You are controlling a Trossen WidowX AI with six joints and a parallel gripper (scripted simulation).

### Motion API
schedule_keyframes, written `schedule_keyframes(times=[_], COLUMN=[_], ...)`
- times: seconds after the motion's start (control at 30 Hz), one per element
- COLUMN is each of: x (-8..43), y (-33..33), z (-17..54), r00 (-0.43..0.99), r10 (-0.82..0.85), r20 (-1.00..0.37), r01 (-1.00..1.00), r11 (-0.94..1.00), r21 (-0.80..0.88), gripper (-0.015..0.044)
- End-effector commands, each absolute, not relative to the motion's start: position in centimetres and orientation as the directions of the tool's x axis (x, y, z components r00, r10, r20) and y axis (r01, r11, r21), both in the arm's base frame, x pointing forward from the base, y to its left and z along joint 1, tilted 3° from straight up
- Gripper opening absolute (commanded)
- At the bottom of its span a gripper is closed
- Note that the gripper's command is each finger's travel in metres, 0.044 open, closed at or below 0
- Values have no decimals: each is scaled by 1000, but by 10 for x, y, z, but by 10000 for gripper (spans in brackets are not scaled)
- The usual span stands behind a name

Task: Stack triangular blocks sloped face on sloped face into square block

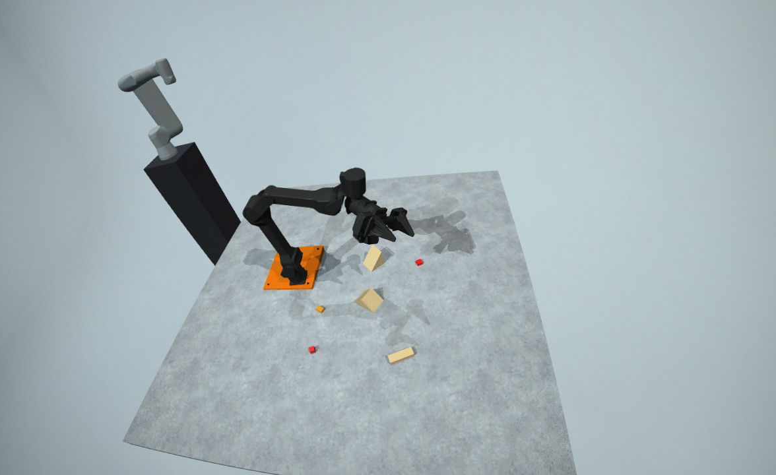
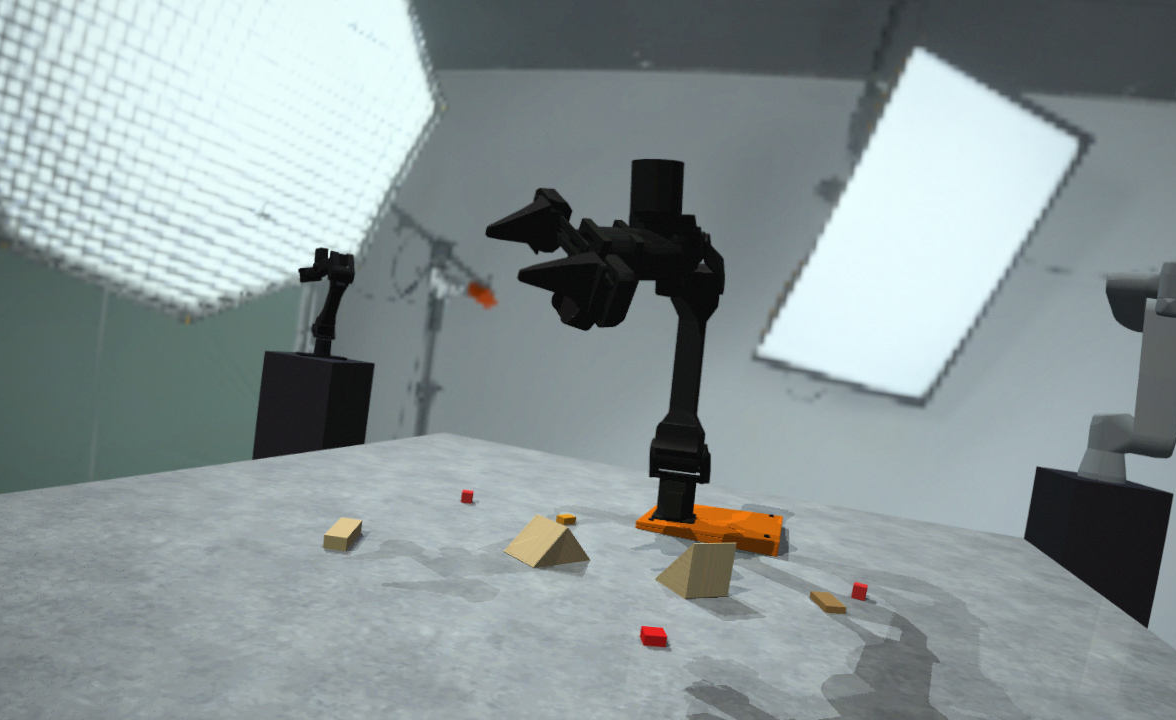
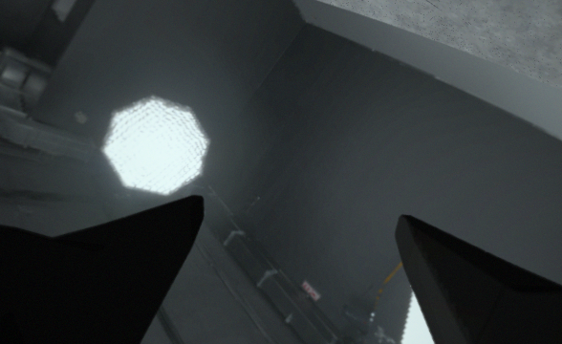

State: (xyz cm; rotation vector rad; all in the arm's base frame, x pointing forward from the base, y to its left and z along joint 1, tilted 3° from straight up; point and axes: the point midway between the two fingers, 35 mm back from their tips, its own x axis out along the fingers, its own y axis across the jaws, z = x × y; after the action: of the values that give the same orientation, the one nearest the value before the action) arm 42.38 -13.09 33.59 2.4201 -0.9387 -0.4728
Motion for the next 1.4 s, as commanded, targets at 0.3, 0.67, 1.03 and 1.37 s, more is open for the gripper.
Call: schedule_keyframes(times=[0.3, 0.67, 1.03, 1.37], x=[393, 351, 324, 298], y=[-121, -107, -100, -93], z=[306, 263, 234, 205], r00=[715, 713, 702, 685], r10=[-662, -612, -579, -549], r20=[-225, -342, -414, -479], r01=[127, 694, 570, 163], r11=[-193, 552, 806, 756], r21=[973, 461, -162, -634], gripper=[440, 440, 440, 440])
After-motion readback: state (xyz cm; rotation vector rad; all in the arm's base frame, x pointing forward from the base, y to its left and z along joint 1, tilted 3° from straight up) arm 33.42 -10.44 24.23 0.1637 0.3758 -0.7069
